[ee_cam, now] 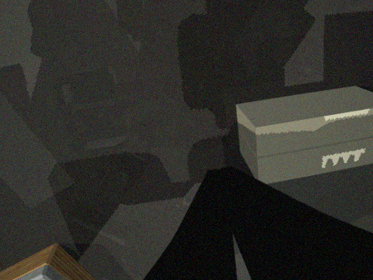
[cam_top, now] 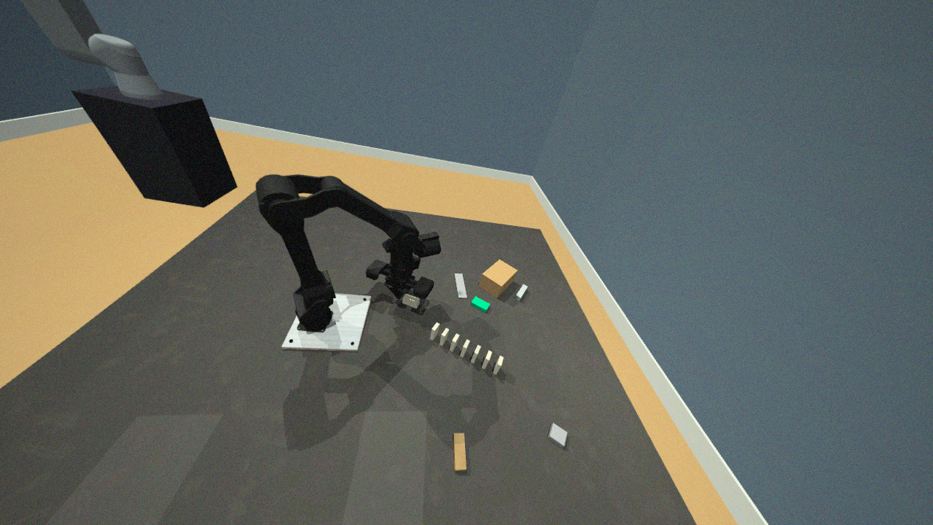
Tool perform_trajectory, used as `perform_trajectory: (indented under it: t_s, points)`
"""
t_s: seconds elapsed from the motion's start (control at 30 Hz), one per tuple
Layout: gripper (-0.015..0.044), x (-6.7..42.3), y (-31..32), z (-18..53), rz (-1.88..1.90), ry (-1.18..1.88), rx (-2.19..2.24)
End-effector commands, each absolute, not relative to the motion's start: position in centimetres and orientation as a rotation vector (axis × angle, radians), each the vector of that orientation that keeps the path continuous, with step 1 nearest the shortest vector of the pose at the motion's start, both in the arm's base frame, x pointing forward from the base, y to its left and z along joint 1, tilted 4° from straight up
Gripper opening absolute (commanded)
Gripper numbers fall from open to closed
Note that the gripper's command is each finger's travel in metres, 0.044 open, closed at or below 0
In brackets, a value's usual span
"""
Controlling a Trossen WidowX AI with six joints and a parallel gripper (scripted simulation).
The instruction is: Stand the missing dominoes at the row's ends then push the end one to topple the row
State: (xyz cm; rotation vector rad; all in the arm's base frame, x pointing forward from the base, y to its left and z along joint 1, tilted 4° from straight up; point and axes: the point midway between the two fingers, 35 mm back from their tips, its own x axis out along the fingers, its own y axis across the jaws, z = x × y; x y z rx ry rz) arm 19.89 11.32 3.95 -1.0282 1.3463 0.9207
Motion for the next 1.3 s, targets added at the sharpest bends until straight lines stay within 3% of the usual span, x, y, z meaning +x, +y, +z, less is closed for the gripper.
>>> perform_trajectory:
  t_s: [0.0, 0.7, 0.83, 1.27]
  points:
    - [0.0000, 19.7, 11.2, 2.5, 0.926, 1.345, -1.030]
    - [0.0000, 22.5, 10.5, 2.8, 0.924, 1.343, -1.032]
    - [0.0000, 24.5, 10.9, 5.1, 0.848, 1.238, -0.990]
    - [0.0000, 24.9, 9.8, 10.9, 0.921, 1.342, -1.032]
